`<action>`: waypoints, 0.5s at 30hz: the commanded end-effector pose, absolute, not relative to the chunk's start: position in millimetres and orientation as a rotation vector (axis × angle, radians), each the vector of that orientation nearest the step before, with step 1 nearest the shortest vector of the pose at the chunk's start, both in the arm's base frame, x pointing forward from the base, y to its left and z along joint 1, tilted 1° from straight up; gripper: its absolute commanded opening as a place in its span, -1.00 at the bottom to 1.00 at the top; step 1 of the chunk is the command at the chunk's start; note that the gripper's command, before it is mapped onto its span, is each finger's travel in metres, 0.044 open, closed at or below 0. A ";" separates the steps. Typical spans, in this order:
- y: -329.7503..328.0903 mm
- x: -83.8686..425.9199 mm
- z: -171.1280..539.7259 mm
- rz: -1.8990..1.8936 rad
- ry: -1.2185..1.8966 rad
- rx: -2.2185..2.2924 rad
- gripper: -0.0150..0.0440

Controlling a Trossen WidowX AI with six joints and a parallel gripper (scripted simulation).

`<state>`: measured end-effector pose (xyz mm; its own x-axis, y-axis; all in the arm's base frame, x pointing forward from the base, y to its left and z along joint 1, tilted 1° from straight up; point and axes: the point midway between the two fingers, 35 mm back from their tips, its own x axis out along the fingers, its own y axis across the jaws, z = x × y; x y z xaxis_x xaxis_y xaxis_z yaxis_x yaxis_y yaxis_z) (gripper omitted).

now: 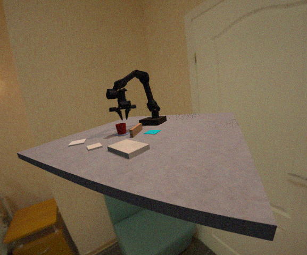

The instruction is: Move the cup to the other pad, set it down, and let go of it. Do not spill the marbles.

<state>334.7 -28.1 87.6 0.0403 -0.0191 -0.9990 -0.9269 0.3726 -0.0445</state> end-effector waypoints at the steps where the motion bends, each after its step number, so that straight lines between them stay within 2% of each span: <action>1: -30.2 336.1 89.2 0.931 1.355 -0.971 0.01; 15: -30.6 337.9 72.2 0.930 1.355 -0.971 0.01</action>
